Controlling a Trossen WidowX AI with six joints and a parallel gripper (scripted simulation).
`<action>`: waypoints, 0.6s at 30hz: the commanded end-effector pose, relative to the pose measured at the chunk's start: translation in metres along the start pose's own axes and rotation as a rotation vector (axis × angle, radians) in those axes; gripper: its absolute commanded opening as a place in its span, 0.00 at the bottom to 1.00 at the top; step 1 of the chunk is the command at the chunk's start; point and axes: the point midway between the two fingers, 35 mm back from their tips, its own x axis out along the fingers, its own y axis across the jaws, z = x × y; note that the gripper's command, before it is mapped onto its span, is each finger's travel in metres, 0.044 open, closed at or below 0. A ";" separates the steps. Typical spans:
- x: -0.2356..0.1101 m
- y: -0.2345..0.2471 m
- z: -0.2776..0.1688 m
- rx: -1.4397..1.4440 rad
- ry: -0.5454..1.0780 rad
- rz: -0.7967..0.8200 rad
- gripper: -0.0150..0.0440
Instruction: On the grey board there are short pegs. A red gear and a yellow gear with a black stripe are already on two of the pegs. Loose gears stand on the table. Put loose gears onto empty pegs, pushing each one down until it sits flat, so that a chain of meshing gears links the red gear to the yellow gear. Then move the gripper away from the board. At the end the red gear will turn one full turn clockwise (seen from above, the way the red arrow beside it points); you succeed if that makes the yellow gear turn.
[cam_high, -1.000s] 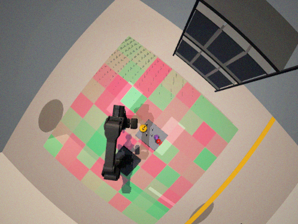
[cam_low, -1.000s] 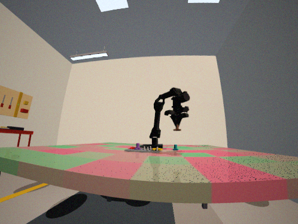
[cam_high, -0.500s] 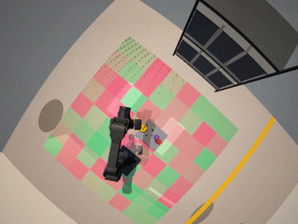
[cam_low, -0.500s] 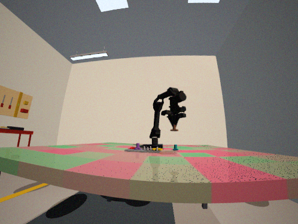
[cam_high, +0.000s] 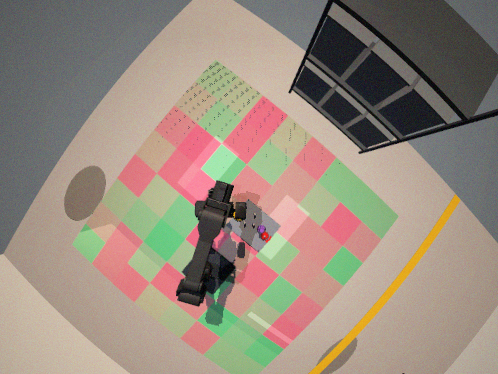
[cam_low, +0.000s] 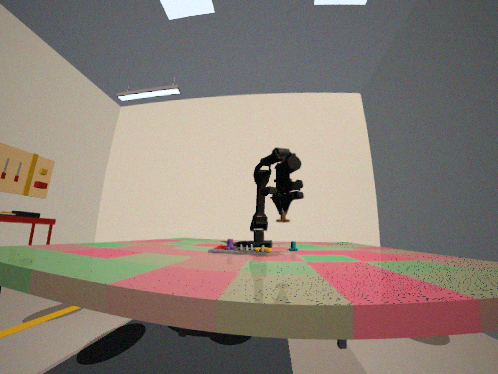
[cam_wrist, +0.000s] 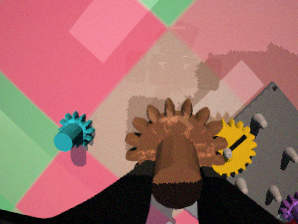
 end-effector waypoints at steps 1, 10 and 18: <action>0.003 -0.009 -0.003 -0.002 -0.005 0.001 0.25; 0.011 -0.030 -0.012 -0.002 -0.004 -0.001 0.25; 0.019 -0.047 -0.022 -0.002 -0.004 -0.003 0.25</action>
